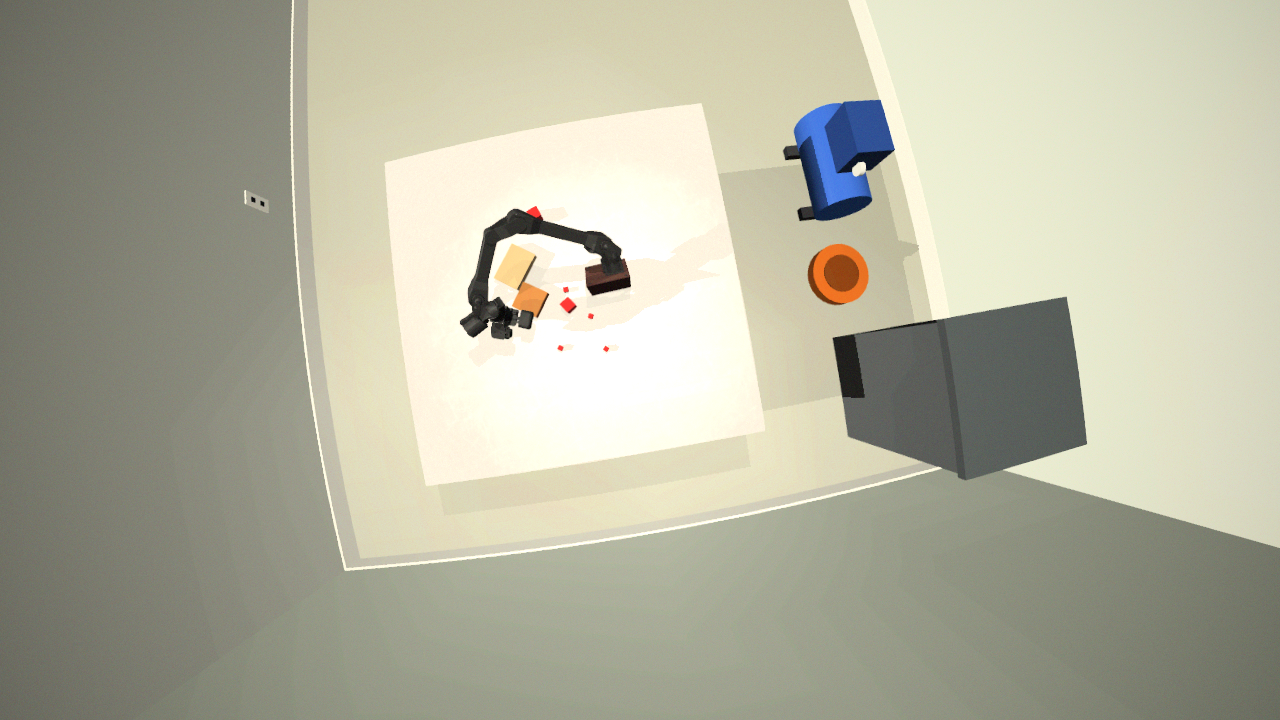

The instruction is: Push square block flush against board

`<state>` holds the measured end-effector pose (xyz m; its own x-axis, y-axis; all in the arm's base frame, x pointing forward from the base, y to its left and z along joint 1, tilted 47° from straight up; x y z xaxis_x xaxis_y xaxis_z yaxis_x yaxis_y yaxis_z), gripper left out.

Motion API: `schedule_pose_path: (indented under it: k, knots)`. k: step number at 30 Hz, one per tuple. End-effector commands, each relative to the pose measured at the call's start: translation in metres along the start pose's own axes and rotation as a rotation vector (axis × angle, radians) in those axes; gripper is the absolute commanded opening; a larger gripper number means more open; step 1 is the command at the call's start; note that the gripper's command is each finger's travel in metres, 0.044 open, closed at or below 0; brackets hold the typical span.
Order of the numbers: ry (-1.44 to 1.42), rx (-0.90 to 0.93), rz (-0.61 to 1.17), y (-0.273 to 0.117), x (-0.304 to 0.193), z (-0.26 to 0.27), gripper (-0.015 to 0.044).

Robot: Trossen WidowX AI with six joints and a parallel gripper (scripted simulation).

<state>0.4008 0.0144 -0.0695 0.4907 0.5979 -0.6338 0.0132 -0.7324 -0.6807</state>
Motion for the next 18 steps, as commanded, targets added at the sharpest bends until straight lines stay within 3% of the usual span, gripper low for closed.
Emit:
schedule_pose_path:
  k: [1,13,18]
  knots:
    - [-0.005,0.003,-0.001,0.0,0.008,0.003,0.0]
    - [-0.004,0.002,-0.001,0.001,0.024,0.007,0.0]
    - [-0.004,0.003,-0.002,-0.051,0.021,0.003,0.0]
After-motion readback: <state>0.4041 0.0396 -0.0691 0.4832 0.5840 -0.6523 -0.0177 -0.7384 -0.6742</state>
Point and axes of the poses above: the point midway between the two fingers, 35 mm back from their tips, its own y axis out along the fingers, its own z axis across the jaws, x = y × z, the point moved 1 cm from there along -y, back along the fingers, and after that the axes turned 4 degrees about y, right-handed, at the moved point
